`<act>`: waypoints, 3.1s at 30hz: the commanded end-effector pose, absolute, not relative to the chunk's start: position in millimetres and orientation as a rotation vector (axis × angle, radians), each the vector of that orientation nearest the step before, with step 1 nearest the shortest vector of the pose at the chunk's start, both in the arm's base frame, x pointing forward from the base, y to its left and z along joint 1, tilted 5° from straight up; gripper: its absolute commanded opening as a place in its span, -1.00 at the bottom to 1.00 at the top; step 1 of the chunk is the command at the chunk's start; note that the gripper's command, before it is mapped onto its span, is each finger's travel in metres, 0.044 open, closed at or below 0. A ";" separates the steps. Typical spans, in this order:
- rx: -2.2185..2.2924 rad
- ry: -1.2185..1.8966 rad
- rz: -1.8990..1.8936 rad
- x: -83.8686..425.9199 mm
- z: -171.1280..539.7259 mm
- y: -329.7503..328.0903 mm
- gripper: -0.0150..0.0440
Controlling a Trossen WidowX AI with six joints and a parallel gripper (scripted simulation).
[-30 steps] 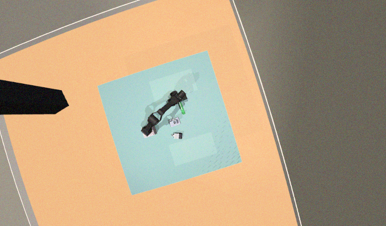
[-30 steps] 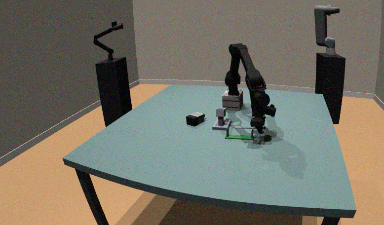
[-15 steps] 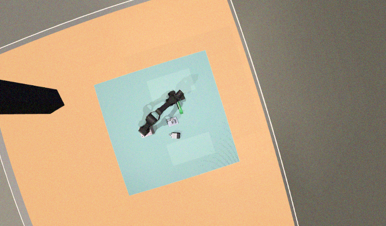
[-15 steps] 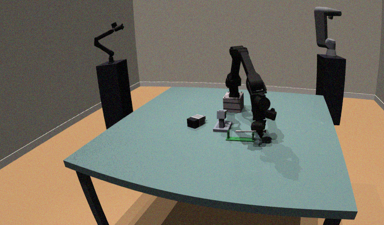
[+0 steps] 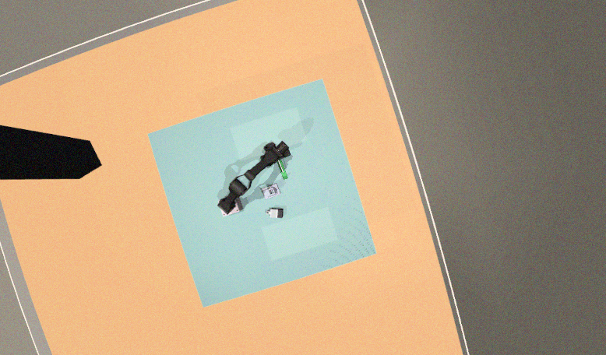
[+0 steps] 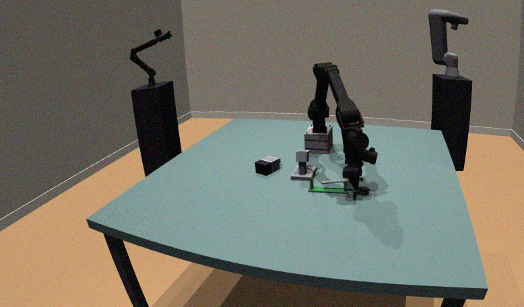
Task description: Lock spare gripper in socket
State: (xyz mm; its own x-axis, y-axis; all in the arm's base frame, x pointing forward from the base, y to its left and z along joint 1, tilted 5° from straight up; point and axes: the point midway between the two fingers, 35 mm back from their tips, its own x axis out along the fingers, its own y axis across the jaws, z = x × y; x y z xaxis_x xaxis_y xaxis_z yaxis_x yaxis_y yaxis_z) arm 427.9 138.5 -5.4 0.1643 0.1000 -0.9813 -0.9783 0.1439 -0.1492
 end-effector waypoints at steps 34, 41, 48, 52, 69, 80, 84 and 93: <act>-1.107 1.073 1.057 421.3 62.8 140.1 0.54; -1.100 1.120 1.079 406.7 120.3 79.7 0.12; -1.100 1.120 1.079 406.7 120.3 79.7 0.12; -1.101 1.120 1.078 409.1 104.8 79.5 0.12; -1.101 1.120 1.078 413.3 40.0 77.0 0.12; -1.101 1.120 1.078 416.1 22.2 75.7 0.12; -1.101 1.121 1.078 417.0 15.8 75.2 0.12; -1.101 1.121 1.078 418.5 1.2 73.8 0.12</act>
State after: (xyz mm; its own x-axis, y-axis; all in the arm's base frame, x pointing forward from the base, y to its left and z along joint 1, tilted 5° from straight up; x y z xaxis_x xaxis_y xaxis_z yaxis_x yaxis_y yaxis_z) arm 420.2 74.1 10.6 0.1273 0.0808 -0.9886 -0.9840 0.1353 -0.1157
